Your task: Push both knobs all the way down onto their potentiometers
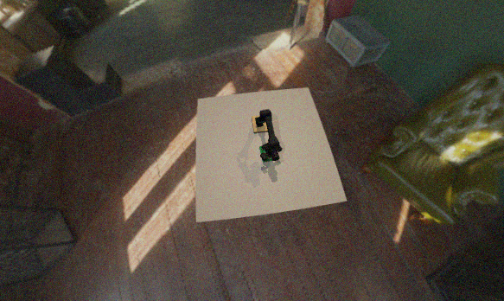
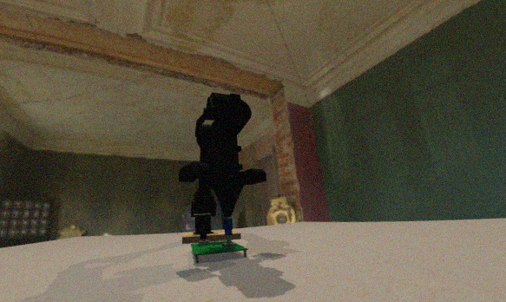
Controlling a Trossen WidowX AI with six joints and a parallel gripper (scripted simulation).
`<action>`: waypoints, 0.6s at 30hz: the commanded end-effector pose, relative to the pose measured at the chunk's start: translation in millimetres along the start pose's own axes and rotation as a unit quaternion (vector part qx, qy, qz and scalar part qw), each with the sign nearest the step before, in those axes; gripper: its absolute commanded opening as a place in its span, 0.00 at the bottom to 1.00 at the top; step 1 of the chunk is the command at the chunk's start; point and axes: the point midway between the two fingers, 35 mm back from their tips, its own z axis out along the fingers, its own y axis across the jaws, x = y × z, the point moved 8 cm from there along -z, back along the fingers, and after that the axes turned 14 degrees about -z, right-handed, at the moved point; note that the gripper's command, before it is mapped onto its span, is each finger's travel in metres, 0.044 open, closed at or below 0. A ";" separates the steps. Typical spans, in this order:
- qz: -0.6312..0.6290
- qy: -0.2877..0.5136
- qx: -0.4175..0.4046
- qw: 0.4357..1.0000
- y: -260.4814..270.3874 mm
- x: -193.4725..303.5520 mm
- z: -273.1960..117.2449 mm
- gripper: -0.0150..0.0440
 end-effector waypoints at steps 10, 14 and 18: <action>0.002 -0.002 -0.001 1.000 0.0 -0.5 5.0 0.25; 0.002 -0.002 -0.001 1.000 0.0 -0.5 4.9 0.25; 0.002 -0.002 -0.001 1.000 -0.1 -0.5 3.1 0.25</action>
